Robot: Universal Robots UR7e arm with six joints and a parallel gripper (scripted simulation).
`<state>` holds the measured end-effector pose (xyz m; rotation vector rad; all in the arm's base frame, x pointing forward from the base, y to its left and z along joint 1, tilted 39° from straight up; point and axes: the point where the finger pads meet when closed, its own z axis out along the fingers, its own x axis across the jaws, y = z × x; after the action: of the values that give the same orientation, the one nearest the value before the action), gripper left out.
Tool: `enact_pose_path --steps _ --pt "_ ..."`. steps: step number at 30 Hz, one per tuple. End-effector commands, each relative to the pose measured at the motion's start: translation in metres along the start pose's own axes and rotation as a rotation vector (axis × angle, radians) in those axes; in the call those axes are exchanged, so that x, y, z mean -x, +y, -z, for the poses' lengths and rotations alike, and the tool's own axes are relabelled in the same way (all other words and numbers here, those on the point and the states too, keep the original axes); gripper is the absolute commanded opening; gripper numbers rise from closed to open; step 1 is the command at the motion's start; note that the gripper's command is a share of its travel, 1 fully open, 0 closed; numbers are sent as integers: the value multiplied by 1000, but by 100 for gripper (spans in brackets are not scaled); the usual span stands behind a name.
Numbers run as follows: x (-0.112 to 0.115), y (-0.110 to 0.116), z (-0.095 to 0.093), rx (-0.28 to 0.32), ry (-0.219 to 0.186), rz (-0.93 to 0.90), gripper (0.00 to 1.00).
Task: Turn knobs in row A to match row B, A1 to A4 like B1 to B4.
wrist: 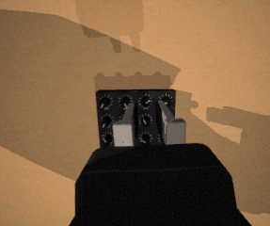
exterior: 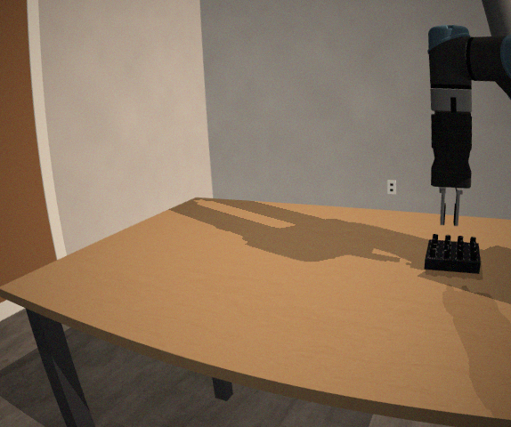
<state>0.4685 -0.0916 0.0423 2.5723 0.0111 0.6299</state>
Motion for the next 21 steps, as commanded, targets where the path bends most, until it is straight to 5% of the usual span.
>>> enact_pose_path --steps 1,21 --pt "0 0 0 0 1 0 46" --pt "0 0 -9 0 1 0 46"
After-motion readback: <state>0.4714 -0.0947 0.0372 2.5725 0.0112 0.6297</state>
